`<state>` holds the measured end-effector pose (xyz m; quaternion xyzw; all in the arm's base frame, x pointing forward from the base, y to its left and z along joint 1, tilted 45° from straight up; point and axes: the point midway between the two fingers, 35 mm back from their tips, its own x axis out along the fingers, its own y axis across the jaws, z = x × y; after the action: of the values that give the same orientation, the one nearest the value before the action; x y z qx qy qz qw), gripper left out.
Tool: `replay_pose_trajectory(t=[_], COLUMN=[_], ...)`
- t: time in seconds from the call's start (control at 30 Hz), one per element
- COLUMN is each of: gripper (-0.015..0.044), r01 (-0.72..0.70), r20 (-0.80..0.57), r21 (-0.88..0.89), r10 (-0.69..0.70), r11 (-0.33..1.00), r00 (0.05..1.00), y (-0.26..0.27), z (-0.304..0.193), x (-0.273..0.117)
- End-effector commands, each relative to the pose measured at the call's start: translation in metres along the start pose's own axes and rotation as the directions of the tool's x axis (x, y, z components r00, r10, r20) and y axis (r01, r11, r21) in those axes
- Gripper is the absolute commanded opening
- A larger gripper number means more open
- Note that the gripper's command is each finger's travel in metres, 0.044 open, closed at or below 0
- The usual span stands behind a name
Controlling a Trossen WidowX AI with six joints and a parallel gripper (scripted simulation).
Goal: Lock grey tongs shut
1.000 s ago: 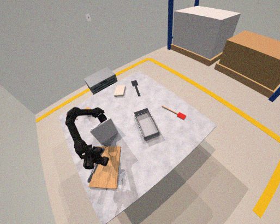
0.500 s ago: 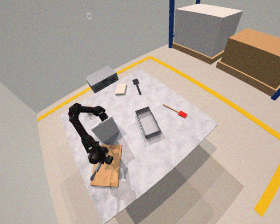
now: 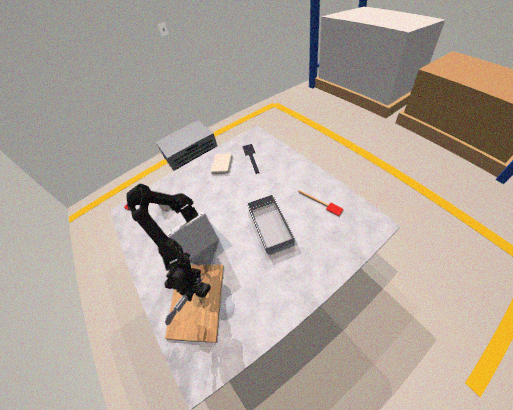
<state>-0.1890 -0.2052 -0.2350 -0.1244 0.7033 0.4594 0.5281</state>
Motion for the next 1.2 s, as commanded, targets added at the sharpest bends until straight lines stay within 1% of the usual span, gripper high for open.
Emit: replay_pose_trajectory(t=[0.0, 0.33, 0.73, 1.17], gripper=[-0.0150, -0.0150, -0.0150, -0.0150], r01=[-0.004, -0.013, -0.033, -0.034], r20=[-0.082, -0.226, -0.384, -0.392], r21=[-0.001, 0.004, 0.013, 0.013], r10=[0.004, 0.014, 0.035, 0.036], r11=[1.000, 1.000, 0.999, 0.999], r00=[0.997, 0.974, 0.923, 0.919], y=[0.002, 0.009, 0.024, 0.025], z=[-0.001, 0.006, 0.016, 0.016], x=[-0.006, -0.017, -0.039, -0.041])
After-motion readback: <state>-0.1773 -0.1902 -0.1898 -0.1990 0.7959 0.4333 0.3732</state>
